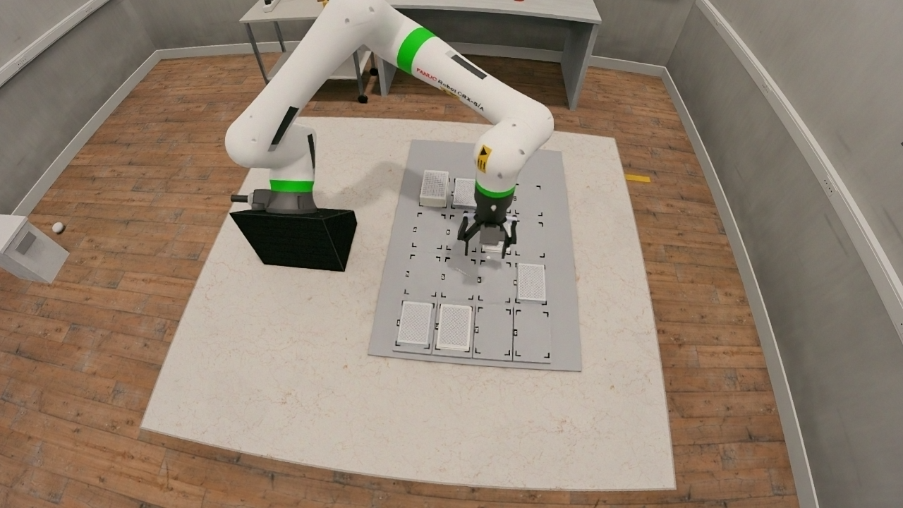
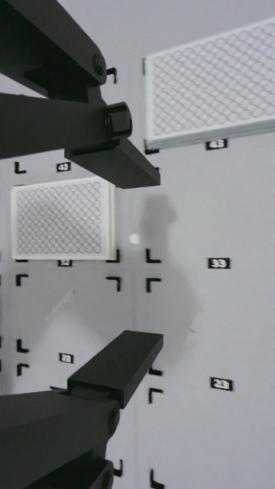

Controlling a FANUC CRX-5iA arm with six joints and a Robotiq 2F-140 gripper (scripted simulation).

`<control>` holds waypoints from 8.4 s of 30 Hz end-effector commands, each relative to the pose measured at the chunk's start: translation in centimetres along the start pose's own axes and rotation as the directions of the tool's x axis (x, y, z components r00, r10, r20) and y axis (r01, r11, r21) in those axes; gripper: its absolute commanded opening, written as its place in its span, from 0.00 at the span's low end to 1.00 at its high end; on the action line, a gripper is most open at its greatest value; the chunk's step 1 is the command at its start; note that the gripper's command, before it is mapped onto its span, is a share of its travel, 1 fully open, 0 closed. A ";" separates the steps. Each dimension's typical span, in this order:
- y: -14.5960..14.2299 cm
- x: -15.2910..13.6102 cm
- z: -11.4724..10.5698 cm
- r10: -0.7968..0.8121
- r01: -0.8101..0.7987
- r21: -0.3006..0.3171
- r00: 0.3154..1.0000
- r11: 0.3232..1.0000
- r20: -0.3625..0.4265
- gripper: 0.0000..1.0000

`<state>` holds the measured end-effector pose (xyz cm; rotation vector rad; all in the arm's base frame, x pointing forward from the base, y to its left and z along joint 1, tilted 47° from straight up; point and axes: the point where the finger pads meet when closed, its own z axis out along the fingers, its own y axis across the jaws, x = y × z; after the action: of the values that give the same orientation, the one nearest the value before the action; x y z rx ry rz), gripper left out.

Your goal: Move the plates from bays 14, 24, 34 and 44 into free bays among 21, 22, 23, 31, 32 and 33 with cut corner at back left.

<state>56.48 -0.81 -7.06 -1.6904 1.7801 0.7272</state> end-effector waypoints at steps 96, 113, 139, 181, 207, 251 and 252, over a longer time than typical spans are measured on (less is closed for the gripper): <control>6.7 20.9 3.1 -0.001 0.001 0.002 1.000 1.000 -0.001 0.70; 6.7 20.9 3.2 -0.001 0.001 0.002 1.000 1.000 -0.001 0.70; 6.7 20.9 5.3 -0.001 0.001 0.002 1.000 1.000 -0.001 0.70; 6.7 20.9 5.2 -0.001 0.001 0.002 1.000 1.000 -0.001 0.61; 6.7 20.9 5.2 -0.001 0.001 0.002 1.000 1.000 -0.001 0.60; 6.7 20.9 5.2 -0.001 0.001 0.002 1.000 1.000 -0.001 0.10; 6.7 20.9 5.2 -0.001 0.001 0.002 1.000 1.000 -0.001 0.10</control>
<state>49.16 -10.96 -25.89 -1.6903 1.7796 0.7270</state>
